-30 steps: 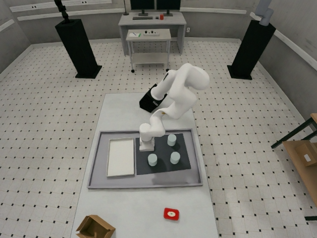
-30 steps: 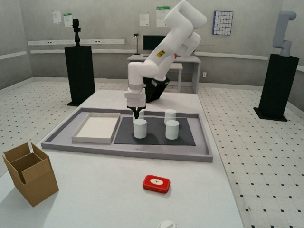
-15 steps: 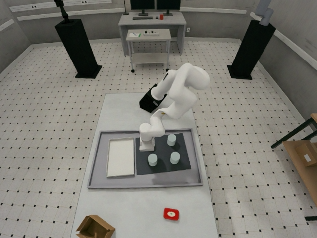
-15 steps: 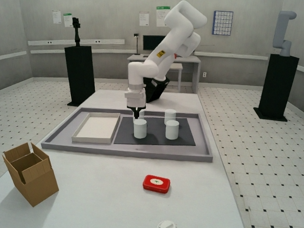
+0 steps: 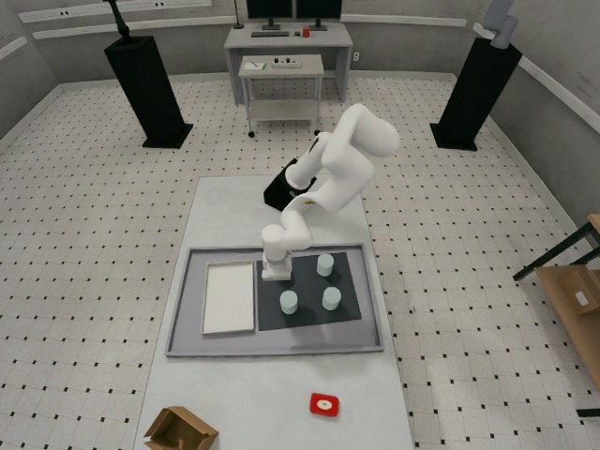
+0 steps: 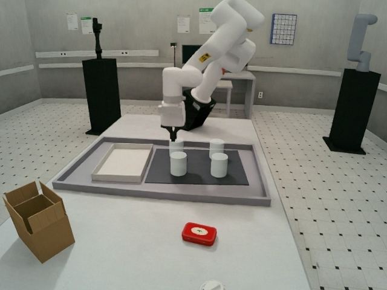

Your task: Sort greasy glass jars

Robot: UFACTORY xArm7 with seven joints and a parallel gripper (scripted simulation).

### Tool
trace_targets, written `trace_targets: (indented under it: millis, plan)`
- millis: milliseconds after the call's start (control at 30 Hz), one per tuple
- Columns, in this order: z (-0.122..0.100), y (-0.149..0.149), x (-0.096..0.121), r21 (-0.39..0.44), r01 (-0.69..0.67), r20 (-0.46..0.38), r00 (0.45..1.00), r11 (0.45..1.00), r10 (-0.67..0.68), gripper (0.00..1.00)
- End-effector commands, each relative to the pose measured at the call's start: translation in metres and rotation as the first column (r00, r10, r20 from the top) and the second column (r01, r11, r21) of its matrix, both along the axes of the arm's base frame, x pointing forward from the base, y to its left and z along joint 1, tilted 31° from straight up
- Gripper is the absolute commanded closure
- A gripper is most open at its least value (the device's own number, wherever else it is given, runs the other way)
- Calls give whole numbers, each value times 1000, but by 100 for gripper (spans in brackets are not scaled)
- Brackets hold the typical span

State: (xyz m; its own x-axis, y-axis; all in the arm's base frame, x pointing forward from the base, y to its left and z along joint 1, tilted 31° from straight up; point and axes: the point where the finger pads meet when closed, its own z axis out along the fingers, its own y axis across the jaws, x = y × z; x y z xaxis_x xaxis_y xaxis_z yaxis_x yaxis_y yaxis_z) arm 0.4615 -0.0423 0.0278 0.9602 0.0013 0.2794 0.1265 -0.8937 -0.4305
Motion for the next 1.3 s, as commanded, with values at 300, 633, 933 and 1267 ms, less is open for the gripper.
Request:
trace_targets:
  millis: [300, 633, 933, 1267]
  plan:
    - [44, 23, -16, -2, 1, -1, 1000, 1000, -1, 100]
    - [76, 96, -34, -2, 1, -1, 1000, 1000, -1, 100]
    - [100, 148, -47, -2, 1, -1, 1000, 1000, -1, 100]
    - [78, 168, -42, -2, 1, -1, 1000, 1000, -1, 100]
